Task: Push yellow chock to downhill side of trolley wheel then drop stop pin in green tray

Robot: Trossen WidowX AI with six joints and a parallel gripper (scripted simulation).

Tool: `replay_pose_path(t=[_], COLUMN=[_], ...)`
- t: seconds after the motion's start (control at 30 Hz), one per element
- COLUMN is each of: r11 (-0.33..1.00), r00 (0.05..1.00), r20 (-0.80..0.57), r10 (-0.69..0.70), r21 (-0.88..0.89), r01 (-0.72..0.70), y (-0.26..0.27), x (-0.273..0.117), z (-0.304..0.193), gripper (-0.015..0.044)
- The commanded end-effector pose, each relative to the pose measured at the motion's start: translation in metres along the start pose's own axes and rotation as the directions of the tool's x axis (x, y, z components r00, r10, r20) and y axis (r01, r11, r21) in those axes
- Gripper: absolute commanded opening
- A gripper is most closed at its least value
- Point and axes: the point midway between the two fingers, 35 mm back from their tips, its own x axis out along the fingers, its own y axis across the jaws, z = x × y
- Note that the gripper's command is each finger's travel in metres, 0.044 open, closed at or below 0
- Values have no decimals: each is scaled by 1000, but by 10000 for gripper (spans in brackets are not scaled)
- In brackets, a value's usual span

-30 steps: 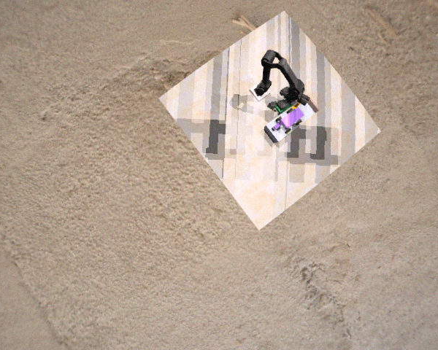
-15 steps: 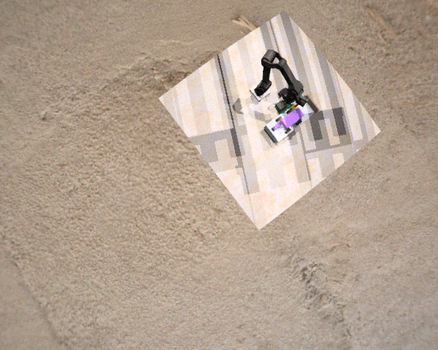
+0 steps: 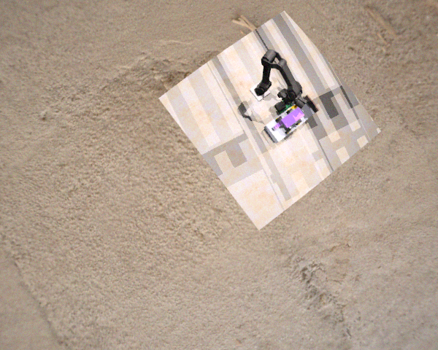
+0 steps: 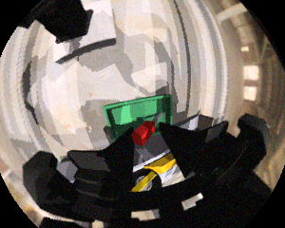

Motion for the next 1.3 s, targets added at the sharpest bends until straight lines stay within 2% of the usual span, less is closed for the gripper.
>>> replay_pose_path(t=[0.0,0.87,1.07,1.27], r11=[1000,1000,1000,1000], r00=[1000,1000,1000,1000], r20=[4,4,0,1], r10=[-5,-4,1,0], r21=[0,0,2,1], r01=[5,4,-1,0], y=[2,11,11,11], x=[2,10,9,5], z=[1,4,2,2], gripper=[190,190,340,340])
